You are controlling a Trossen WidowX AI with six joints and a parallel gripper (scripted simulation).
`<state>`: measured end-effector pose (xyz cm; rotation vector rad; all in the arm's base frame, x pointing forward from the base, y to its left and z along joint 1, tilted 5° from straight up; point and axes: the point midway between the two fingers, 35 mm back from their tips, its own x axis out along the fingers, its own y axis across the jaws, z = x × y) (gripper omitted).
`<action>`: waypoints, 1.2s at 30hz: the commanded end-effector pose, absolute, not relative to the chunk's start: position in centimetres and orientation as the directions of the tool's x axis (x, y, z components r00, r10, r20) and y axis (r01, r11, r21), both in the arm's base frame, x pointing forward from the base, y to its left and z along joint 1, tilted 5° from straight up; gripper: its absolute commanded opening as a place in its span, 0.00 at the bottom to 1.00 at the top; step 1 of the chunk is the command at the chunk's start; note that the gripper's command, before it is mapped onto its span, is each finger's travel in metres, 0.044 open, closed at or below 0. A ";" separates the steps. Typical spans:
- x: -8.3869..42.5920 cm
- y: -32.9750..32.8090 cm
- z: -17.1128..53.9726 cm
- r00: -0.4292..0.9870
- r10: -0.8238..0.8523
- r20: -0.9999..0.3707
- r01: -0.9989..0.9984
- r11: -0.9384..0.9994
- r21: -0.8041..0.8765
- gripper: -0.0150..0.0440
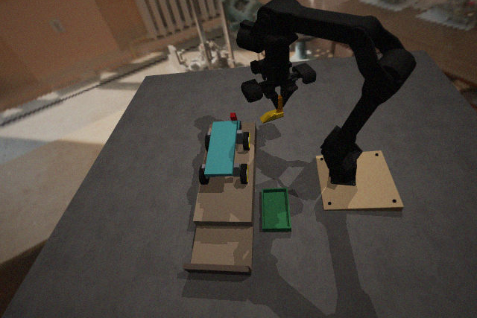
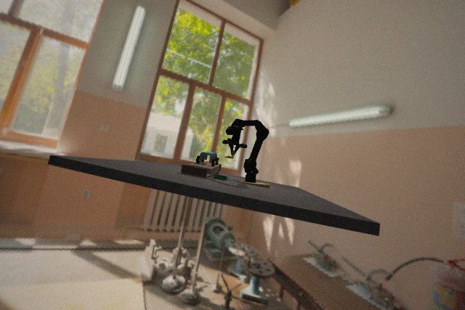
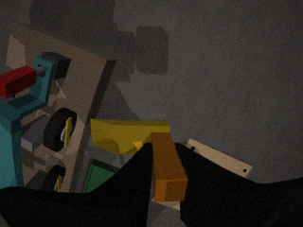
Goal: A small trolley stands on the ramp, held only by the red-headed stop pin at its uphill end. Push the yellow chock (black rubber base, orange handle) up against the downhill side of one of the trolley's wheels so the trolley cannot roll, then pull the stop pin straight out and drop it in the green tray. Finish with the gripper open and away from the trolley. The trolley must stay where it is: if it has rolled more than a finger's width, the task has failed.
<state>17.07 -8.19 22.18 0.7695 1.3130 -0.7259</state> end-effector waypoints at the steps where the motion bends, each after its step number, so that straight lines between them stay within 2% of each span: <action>1: 17.0 -8.2 22.2 0.116 -0.026 -0.993 0.752 0.655 0.071 0.25; 19: 17.0 -8.2 22.2 0.116 -0.025 -0.993 0.245 0.969 0.004 0.25; 27: 17.0 -8.2 22.2 0.117 -0.025 -0.993 -0.023 0.999 -0.027 0.25; 36: 17.0 -8.2 22.2 0.117 -0.024 -0.993 -0.309 0.949 -0.059 0.25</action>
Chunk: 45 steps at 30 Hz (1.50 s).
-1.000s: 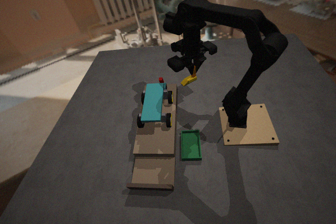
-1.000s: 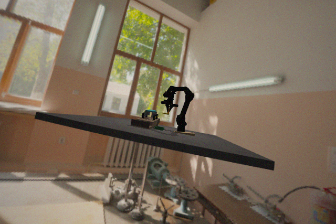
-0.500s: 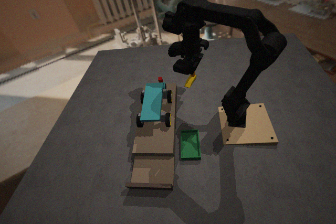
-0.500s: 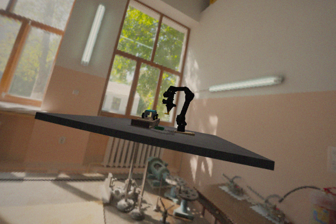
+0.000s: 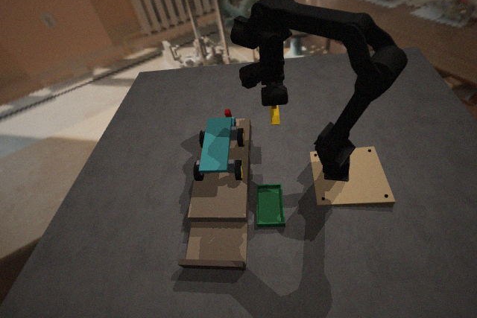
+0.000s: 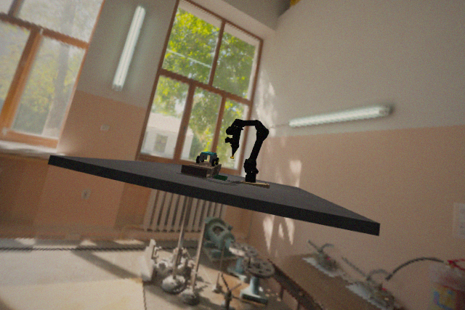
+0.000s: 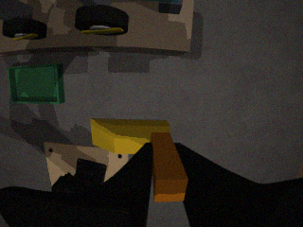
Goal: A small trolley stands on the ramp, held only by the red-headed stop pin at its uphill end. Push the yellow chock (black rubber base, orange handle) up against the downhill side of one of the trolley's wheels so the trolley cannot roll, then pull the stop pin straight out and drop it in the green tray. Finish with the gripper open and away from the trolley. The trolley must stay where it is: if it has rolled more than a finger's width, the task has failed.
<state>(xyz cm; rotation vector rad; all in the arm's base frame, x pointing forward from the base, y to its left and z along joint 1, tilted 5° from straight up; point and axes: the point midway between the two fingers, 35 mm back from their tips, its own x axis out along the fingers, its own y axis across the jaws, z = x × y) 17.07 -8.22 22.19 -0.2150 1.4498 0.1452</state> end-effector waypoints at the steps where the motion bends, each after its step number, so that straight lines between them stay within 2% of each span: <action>1: 17.0 -8.2 22.2 0.117 -0.024 -0.993 -0.341 0.938 -0.063 0.25; 12: 17.0 -8.2 22.2 0.117 -0.023 -0.993 -0.655 0.750 -0.095 0.25; 24: 17.0 -8.2 22.2 0.117 -0.023 -0.993 -0.896 0.429 -0.116 0.25; 33: 17.0 -8.2 22.2 0.117 -0.024 -0.993 -0.984 0.135 -0.119 0.25; 41: 17.0 -8.2 22.2 0.116 -0.024 -0.993 -0.984 -0.137 -0.112 0.25; 45: 17.0 -8.2 22.2 0.116 -0.024 -0.993 -0.976 -0.187 -0.110 0.25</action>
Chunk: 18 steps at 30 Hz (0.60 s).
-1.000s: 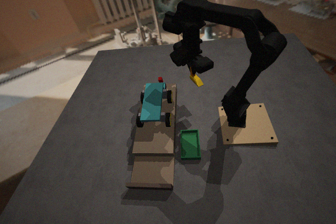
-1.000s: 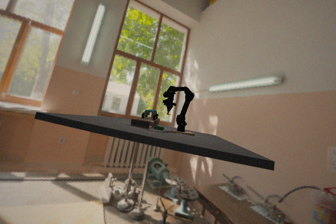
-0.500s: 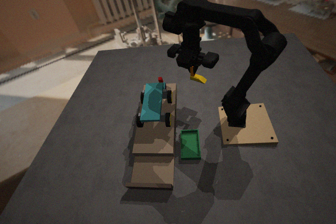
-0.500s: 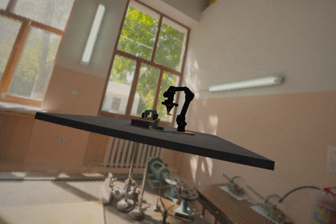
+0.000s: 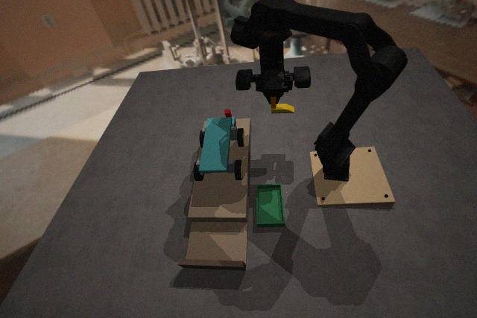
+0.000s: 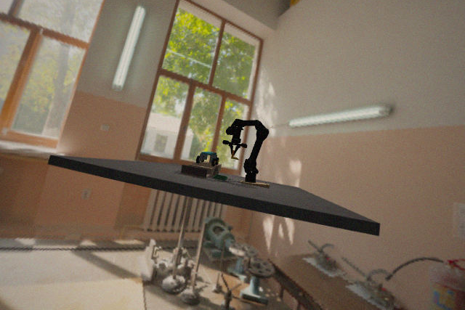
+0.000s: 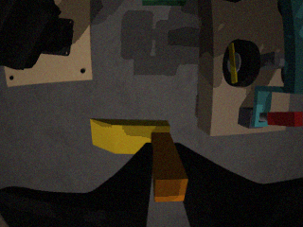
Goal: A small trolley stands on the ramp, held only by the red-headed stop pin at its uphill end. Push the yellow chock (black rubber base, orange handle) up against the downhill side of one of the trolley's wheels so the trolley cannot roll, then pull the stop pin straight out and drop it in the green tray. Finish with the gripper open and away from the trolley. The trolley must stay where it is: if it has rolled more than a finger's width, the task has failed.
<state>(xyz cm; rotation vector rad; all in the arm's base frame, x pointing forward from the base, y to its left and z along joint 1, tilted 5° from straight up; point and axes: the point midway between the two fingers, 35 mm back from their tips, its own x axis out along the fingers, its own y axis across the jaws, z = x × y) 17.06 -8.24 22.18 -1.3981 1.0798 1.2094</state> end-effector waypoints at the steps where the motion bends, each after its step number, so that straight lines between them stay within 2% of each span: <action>1: 17.0 -8.2 22.2 0.116 -0.024 -0.993 -0.976 -0.187 -0.110 0.25; 18: 17.6 -4.8 21.9 0.112 -0.018 -0.994 -0.977 -0.186 -0.107 0.25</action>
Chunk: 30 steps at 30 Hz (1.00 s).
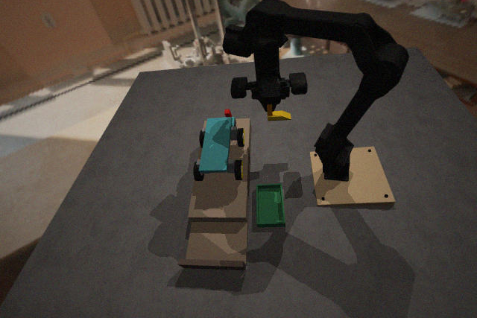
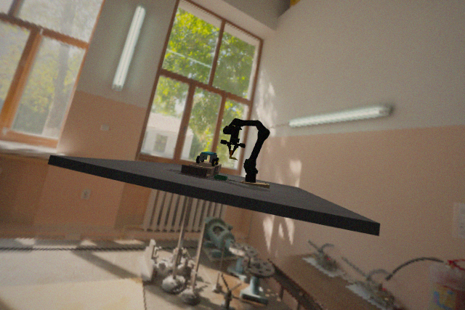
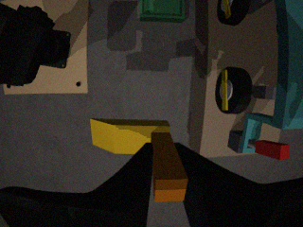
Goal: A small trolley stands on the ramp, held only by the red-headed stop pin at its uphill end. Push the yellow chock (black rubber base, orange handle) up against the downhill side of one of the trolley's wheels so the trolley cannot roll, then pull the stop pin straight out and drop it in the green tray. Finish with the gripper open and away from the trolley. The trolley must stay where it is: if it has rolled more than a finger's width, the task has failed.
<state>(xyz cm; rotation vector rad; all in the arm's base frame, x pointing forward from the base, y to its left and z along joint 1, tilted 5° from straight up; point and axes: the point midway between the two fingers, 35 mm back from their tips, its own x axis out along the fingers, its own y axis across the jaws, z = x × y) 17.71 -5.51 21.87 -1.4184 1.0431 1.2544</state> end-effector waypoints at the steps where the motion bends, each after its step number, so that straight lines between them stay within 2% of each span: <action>1: 17.6 -4.5 21.8 0.111 -0.018 -0.994 -0.977 -0.186 -0.106 0.25; 30: 18.4 3.8 21.2 0.102 -0.003 -0.995 -0.978 -0.185 -0.100 0.25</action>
